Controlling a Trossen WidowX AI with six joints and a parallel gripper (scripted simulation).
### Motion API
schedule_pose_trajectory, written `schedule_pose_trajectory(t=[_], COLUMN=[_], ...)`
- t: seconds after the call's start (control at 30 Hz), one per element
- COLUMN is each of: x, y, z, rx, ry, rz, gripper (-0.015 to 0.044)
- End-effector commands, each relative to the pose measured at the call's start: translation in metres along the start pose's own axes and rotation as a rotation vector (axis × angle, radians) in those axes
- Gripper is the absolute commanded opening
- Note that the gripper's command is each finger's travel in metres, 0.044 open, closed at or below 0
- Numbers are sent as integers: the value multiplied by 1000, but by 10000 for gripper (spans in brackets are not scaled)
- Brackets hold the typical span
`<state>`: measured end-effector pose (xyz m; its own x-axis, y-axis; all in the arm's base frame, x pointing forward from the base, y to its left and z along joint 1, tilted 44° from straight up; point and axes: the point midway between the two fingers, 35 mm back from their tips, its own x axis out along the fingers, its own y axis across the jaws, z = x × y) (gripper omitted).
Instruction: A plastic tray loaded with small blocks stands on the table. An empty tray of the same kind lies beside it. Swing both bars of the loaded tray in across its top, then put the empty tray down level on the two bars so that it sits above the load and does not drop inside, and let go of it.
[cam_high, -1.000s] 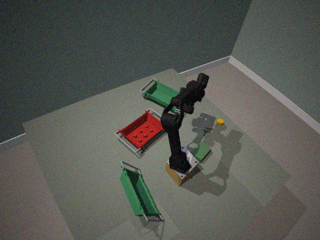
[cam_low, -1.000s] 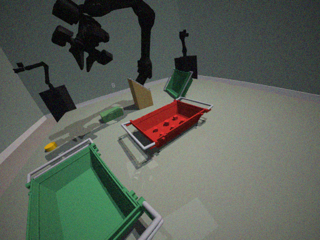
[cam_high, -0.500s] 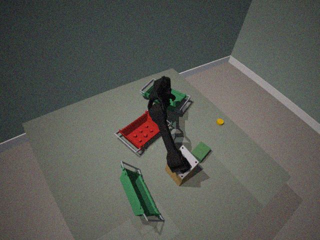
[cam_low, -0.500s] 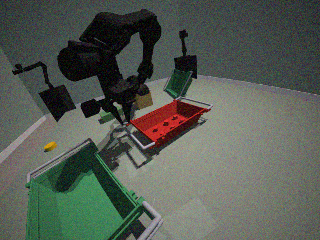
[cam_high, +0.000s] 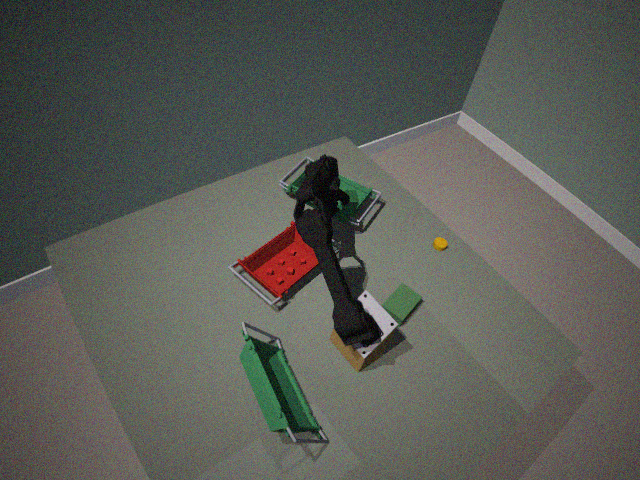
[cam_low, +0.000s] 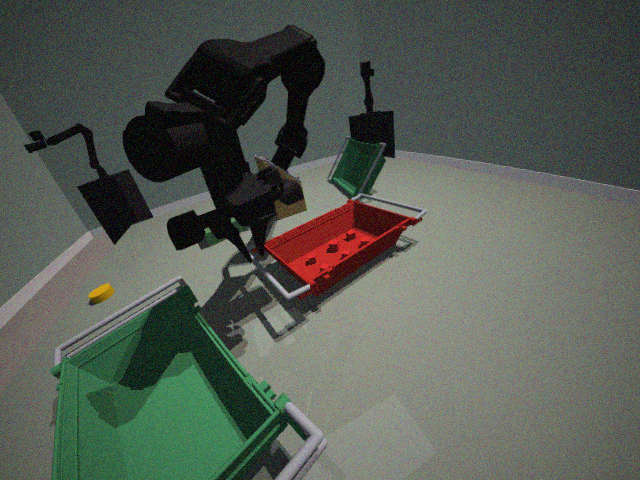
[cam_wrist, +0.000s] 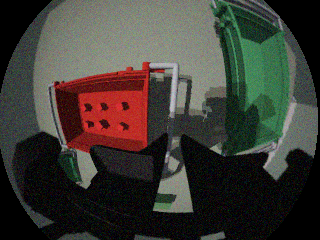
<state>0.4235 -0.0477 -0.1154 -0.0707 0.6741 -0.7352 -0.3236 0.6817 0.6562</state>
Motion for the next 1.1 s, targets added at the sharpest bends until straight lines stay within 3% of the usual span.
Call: schedule_pose_trajectory(t=[0.0, 0.23, 0.73, 1.07], x=[21, 49, 17, 22], y=[2, 4, 29, 65], z=[-1, -3, -2, -2], rx=[5, 5, 6, 7], ry=[7, 7, 8, 8], rz=[12, 15, 15, 17], gripper=[83, 83, 83, 83])
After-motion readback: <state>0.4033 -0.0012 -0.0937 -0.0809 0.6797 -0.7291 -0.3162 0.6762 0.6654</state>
